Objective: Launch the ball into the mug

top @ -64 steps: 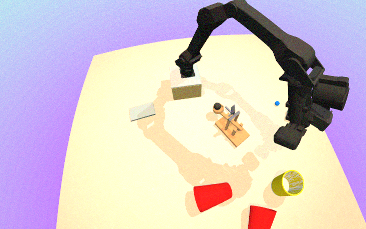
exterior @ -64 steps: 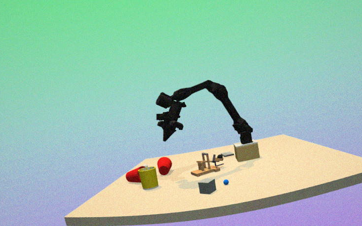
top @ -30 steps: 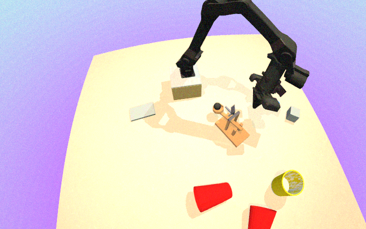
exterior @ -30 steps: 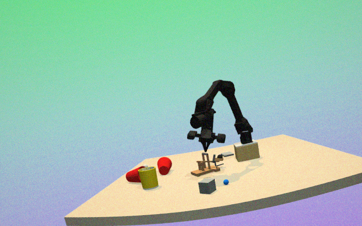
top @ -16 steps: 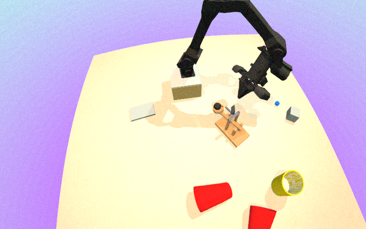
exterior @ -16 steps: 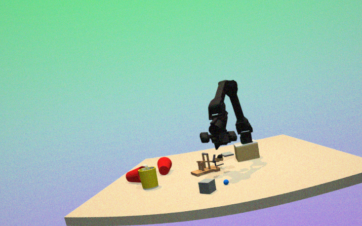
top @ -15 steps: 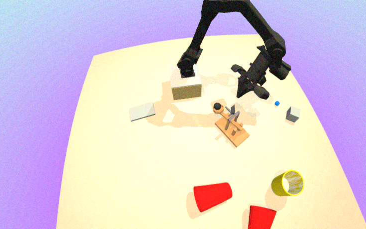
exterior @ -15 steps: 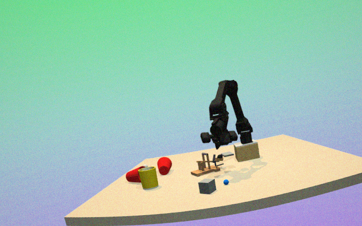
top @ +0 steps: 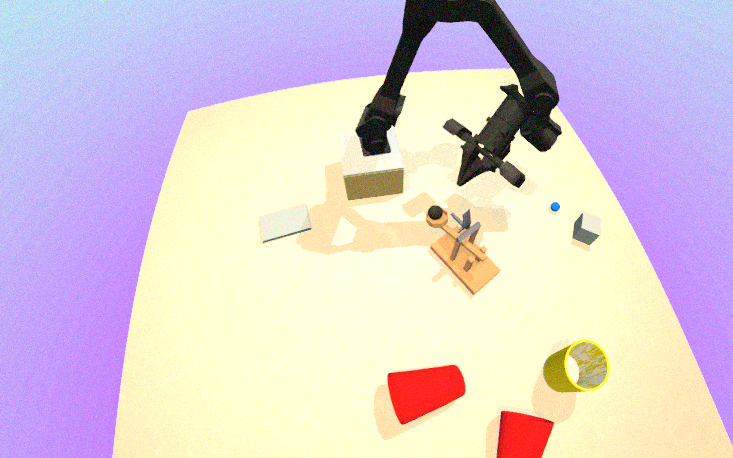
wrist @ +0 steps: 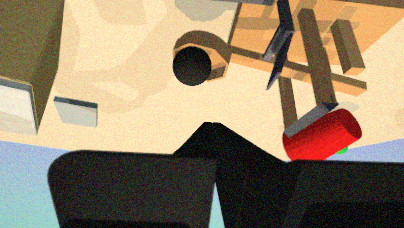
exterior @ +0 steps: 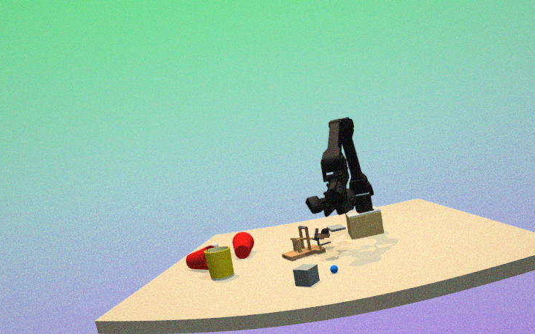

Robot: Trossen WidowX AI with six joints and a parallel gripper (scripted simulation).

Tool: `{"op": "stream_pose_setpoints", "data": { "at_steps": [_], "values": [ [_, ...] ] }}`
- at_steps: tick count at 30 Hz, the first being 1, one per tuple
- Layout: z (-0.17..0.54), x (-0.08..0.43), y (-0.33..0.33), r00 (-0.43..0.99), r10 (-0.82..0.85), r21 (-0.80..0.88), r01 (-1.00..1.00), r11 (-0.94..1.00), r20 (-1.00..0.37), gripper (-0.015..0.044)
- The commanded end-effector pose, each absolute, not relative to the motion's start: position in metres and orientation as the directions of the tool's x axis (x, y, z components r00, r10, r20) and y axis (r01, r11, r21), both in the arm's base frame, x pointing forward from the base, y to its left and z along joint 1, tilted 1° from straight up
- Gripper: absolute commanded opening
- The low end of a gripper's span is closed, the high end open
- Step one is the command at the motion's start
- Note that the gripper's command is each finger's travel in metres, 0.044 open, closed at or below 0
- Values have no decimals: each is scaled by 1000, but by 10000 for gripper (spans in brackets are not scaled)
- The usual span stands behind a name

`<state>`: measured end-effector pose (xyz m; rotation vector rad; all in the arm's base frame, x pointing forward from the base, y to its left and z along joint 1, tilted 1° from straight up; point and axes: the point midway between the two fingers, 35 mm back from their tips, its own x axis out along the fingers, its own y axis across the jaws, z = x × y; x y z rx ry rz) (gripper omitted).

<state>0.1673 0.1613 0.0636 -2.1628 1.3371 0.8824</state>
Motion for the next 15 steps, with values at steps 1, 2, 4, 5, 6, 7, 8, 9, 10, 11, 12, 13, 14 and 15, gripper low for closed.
{"op": "stream_pose_setpoints", "data": {
  "at_steps": [1, 2, 4, 5, 6, 7, 8, 9, 10, 11, 12, 13, 14, 15],
  "values": [
    [59, 168, 161, 331, -620, -34, -897, -440, -712, 0],
    [58, 168, 161, 331, -620, -34, -897, -440, -712, 0],
    [55, 168, 162, 331, -620, -34, -897, -440, -712, 0],
    [53, 168, 162, 331, -620, -34, -897, -440, -712, 0],
    [51, 168, 162, 331, -620, -34, -897, -440, -712, 0],
    [50, 168, 162, 331, -620, -34, -897, -440, -712, 0],
    [48, 169, 162, 331, -620, -34, -897, -440, -712, 0],
    [46, 169, 163, 331, -620, -34, -897, -440, -712, 0],
    [45, 169, 163, 331, -620, -34, -897, -440, -712, 0],
    [43, 169, 163, 331, -620, -34, -897, -440, -712, 0],
    [41, 169, 163, 331, -620, -34, -897, -440, -712, 0],
    [40, 169, 163, 331, -620, -34, -897, -440, -712, 0],
    [38, 169, 164, 331, -620, -34, -897, -440, -712, 0],
    [36, 169, 164, 331, -620, -34, -897, -440, -712, 0]
  ]
}}
